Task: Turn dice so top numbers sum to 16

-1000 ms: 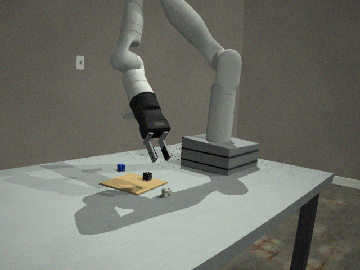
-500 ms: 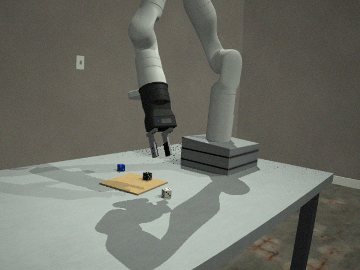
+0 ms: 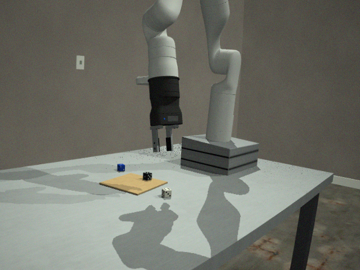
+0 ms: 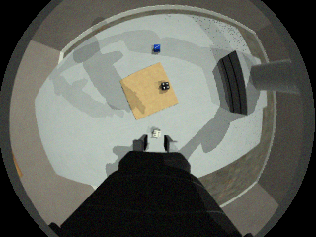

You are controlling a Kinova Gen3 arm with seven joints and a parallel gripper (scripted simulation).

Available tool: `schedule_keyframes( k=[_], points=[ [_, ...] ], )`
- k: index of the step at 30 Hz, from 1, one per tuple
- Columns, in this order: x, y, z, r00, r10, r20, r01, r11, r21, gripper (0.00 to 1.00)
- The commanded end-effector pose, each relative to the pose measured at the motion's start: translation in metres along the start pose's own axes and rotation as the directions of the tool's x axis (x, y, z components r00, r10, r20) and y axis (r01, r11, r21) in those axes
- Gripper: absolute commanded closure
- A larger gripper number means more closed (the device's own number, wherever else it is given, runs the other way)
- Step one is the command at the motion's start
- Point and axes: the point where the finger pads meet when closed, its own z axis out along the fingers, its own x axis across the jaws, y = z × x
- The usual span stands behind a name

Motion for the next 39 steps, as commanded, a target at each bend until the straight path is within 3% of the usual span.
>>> schedule_keyframes(
  k=[1,12,25,26,39],
  points=[
    [0.004,0.023,0.002,0.999,-0.045,-0.007,0.045,0.998,0.048,0.30],
    [0.004,0.031,-0.002,0.999,-0.045,-0.008,0.046,0.983,0.179,0.30],
    [0.004,0.033,-0.003,0.999,-0.045,-0.005,0.045,0.977,0.207,0.30],
    [0.004,0.033,-0.003,0.999,-0.045,-0.005,0.045,0.977,0.207,0.00],
    [0.004,0.033,-0.003,0.999,-0.047,-0.005,0.047,0.977,0.207,0.00]
  ],
)
